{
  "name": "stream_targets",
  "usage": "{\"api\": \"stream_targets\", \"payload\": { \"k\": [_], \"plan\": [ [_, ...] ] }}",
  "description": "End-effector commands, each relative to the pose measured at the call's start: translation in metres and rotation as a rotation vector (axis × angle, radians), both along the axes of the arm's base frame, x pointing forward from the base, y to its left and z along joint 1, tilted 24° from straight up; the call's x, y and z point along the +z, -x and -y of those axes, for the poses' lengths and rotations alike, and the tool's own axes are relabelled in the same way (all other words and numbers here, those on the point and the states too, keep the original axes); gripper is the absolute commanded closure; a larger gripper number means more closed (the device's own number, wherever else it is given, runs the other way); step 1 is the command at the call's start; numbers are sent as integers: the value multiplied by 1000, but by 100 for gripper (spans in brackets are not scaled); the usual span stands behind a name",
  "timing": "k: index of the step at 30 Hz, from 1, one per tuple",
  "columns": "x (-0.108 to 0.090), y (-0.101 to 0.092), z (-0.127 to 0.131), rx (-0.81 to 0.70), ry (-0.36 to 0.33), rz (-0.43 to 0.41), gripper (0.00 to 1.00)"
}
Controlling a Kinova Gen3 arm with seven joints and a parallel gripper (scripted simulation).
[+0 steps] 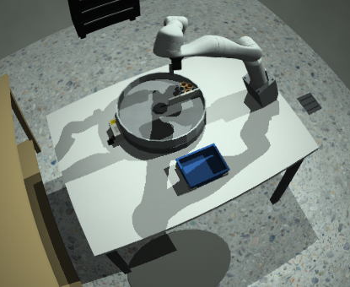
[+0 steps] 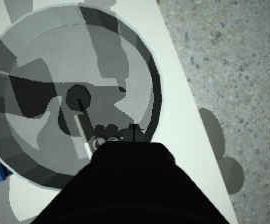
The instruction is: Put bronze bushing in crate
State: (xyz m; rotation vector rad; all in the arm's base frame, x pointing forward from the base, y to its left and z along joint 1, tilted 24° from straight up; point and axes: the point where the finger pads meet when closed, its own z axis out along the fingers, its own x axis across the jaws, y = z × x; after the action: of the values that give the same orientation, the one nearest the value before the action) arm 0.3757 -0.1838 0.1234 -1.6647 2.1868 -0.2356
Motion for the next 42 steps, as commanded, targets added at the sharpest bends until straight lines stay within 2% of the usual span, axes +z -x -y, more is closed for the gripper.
{"api": "stream_targets", "payload": {
  "k": [1, 7, 12, 24, 25, 42],
  "plan": [
    [2, -1, -1, 2, 0, 4, 100],
    [2, -1, -1, 2, 0, 4, 100],
    [16, 5, 1, 2, 0, 4, 100],
    [16, 5, 1, 2, 0, 4, 100],
    [16, 5, 1, 2, 0, 4, 60],
    [16, 5, 1, 2, 0, 4, 60]
  ]
}}
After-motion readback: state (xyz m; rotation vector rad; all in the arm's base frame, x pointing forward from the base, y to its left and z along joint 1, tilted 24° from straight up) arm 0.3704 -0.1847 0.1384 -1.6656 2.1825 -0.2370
